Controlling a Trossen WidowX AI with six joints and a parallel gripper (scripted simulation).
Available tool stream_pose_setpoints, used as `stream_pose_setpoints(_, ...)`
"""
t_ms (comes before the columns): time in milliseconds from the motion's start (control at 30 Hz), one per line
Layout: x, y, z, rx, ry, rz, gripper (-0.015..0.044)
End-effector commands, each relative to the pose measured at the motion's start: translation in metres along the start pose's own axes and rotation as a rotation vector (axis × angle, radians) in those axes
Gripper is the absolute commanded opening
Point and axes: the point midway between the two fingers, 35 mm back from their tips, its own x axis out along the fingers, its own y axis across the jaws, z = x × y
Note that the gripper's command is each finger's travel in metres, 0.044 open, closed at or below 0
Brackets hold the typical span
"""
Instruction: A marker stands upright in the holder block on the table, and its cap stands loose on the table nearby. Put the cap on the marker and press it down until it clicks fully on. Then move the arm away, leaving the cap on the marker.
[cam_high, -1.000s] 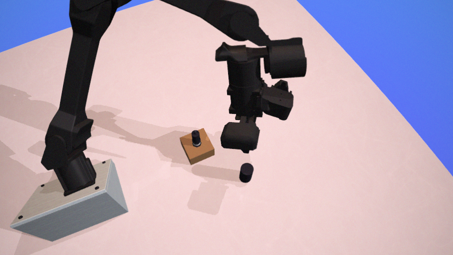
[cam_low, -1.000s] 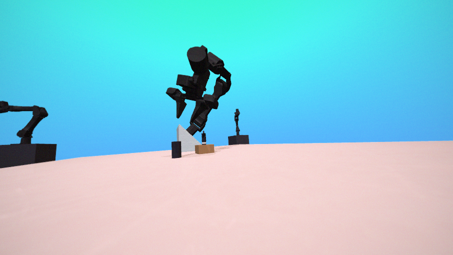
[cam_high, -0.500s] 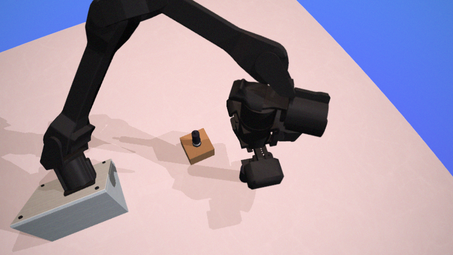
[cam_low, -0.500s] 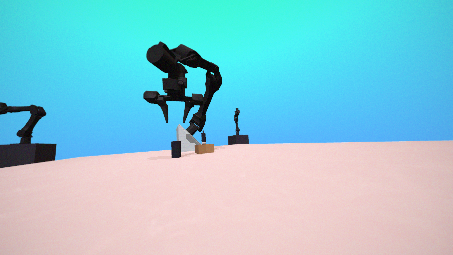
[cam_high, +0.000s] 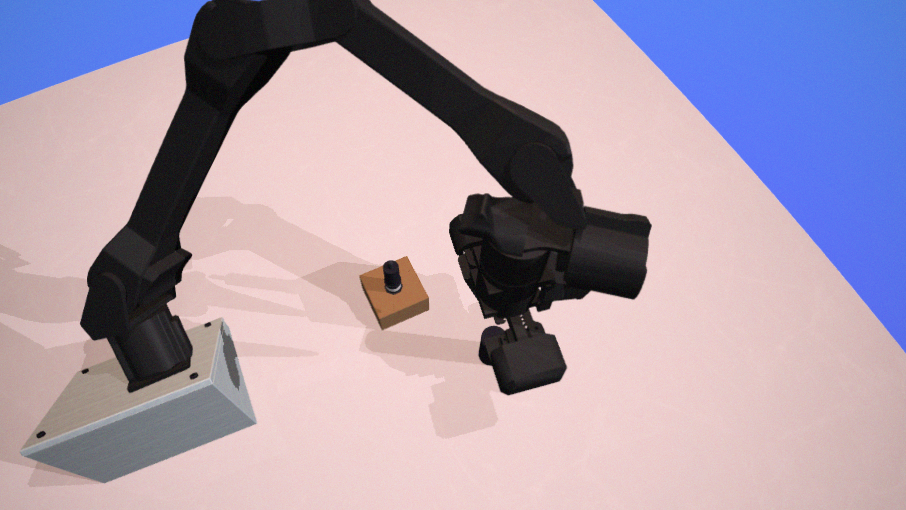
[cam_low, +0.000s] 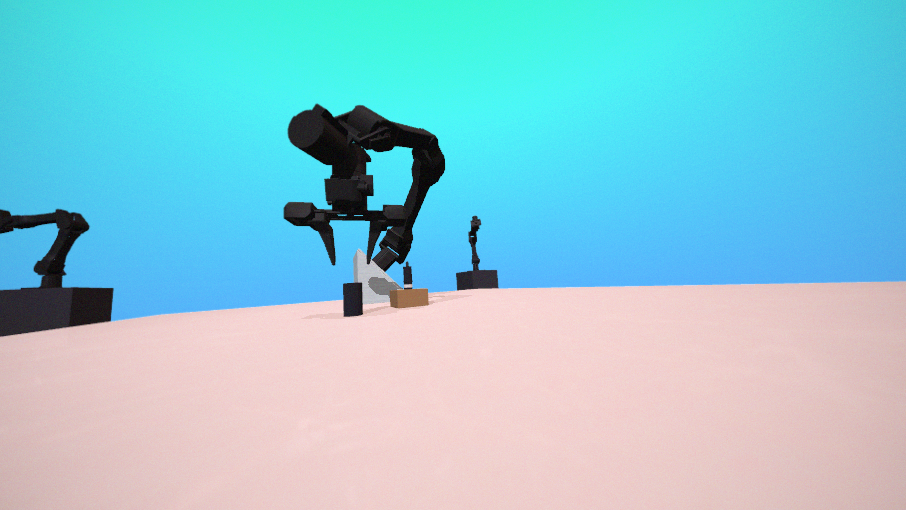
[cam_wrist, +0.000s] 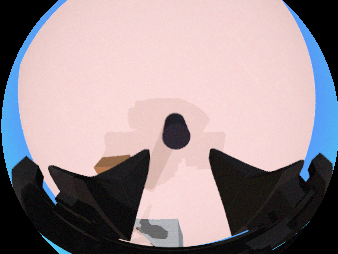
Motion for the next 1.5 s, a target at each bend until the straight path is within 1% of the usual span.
stream_pose_setpoints(0,0.011,0.000,0.001,0.002,-0.010,0.004,0.0254)
stream_pose_setpoints(1300,0.069,0.002,0.001,0.002,-0.010,0.007,0.0254)
stream_pose_setpoints(1433,0.069,0.002,0.001,0.002,-0.010,0.007,0.0149)
stream_pose_setpoints(1467,0.069,0.002,0.001,0.002,-0.010,0.007,0.0142)
